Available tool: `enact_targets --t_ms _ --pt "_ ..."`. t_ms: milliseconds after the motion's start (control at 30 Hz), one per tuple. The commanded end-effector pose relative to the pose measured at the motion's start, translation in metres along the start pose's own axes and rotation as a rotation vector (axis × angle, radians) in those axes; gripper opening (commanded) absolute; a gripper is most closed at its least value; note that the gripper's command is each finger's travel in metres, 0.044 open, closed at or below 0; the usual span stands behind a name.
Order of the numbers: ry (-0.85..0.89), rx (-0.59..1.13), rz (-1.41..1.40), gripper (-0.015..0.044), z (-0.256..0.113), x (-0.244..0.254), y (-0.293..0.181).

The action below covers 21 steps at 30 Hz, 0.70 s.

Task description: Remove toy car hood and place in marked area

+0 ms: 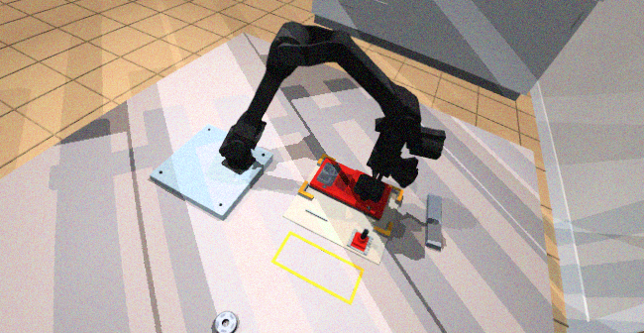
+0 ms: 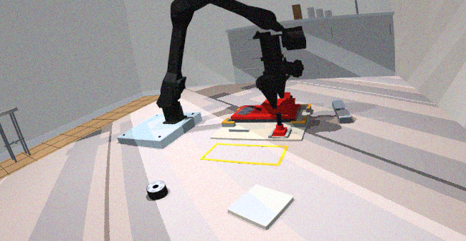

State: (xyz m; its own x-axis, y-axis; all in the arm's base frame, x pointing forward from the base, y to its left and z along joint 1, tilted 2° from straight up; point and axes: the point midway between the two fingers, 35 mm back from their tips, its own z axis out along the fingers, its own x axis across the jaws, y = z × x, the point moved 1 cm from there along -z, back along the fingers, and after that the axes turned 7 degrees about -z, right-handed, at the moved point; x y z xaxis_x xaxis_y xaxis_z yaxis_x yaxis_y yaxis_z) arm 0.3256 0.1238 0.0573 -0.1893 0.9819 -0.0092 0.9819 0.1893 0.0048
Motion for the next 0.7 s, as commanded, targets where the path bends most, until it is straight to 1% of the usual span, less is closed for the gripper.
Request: enact_targets --t_ms 0,500,600,667 --pt "-0.005 0.005 -0.004 0.044 0.0038 -0.0007 -0.0008" --pt "-0.005 0.005 -0.004 0.044 0.0111 -0.0008 -0.001" --pt "0.0 0.0 0.0 0.0361 0.0079 0.0 -0.0002" --pt "0.0 0.0 0.0 0.0348 0.0079 0.0 -0.0002"
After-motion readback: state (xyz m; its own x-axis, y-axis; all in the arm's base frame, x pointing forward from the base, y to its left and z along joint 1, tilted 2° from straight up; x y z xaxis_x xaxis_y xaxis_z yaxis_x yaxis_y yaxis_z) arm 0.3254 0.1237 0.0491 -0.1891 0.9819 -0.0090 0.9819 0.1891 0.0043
